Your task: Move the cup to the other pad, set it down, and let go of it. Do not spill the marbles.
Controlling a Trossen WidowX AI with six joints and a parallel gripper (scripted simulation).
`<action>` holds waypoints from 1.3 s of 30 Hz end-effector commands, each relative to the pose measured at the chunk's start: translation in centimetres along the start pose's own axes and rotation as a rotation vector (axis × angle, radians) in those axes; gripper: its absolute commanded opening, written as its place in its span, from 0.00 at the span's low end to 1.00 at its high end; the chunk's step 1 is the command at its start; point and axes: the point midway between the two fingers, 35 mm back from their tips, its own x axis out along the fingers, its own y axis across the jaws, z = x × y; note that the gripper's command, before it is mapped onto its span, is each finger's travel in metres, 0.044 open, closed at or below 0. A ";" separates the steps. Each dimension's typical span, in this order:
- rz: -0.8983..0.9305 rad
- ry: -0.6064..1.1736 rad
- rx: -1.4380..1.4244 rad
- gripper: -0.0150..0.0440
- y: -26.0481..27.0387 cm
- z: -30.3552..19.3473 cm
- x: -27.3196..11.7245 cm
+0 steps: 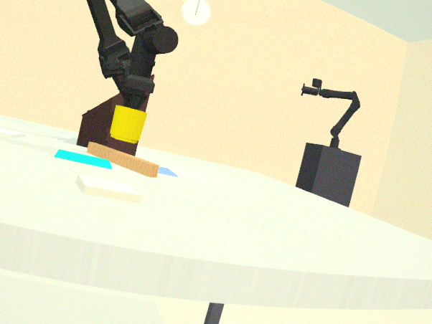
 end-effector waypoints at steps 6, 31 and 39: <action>0.004 -0.004 0.002 0.25 1.5 2.1 -0.2; 0.005 -0.007 0.003 0.25 5.0 7.6 -0.4; 0.005 -0.007 0.003 0.25 5.0 7.6 0.7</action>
